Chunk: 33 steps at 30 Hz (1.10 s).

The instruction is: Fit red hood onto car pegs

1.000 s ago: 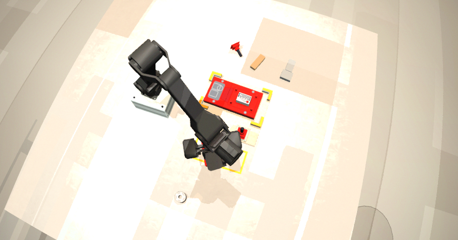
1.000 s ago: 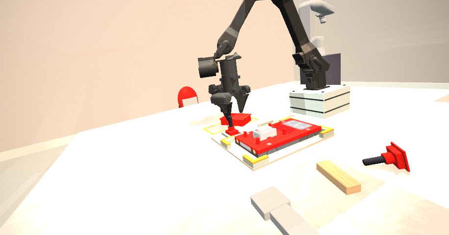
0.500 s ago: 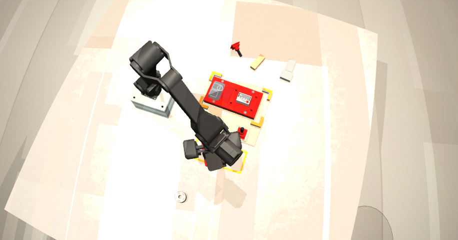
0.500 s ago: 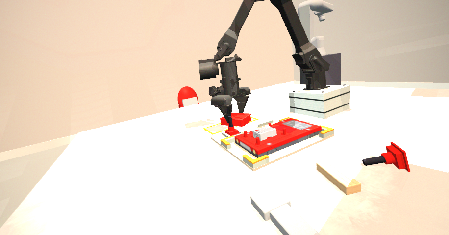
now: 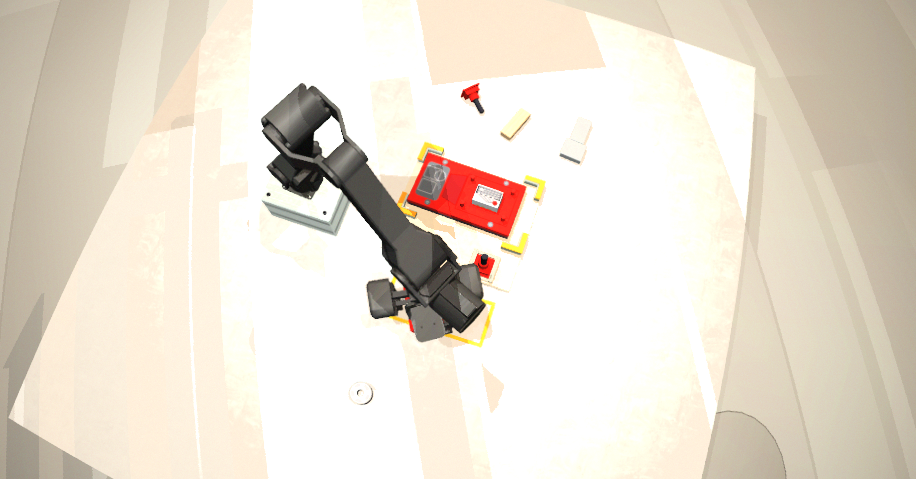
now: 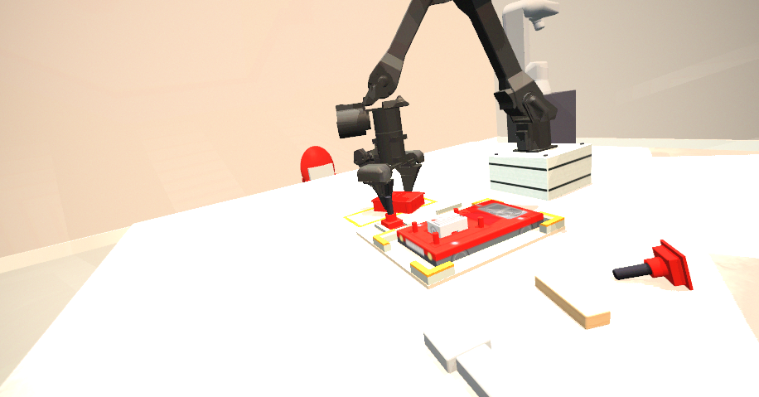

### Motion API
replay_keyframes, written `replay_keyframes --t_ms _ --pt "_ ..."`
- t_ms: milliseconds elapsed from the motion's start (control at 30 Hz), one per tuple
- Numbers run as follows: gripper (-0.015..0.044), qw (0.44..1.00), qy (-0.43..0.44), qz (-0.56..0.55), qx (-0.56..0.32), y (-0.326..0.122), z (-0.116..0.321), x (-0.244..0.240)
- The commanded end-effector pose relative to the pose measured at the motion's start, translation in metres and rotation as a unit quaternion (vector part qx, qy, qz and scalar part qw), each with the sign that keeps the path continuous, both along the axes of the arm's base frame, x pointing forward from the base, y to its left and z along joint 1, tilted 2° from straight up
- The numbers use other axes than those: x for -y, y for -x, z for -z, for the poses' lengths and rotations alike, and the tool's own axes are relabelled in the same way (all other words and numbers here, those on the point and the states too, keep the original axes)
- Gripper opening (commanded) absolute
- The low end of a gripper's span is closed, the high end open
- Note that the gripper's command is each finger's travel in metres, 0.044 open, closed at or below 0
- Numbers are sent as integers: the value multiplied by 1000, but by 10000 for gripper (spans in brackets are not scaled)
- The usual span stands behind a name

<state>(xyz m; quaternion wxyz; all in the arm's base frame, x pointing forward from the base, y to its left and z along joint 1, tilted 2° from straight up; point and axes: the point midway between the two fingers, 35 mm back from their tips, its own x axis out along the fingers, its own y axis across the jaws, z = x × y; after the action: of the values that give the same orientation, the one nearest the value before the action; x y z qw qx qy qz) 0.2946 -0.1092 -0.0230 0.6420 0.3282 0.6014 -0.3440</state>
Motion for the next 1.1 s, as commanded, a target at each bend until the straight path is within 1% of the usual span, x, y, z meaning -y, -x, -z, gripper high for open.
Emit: replay_keyframes --t_ms 0,333,567,700,1067 --pt "361 1000 0 0 1 0 0 0" --pt "295 1000 0 0 1 0 0 0" --pt "111 1000 0 0 1 0 -10 -1" --pt "6 1000 0 0 1 0 -24 -1" --pt "0 1000 0 0 1 2 -74 -4"
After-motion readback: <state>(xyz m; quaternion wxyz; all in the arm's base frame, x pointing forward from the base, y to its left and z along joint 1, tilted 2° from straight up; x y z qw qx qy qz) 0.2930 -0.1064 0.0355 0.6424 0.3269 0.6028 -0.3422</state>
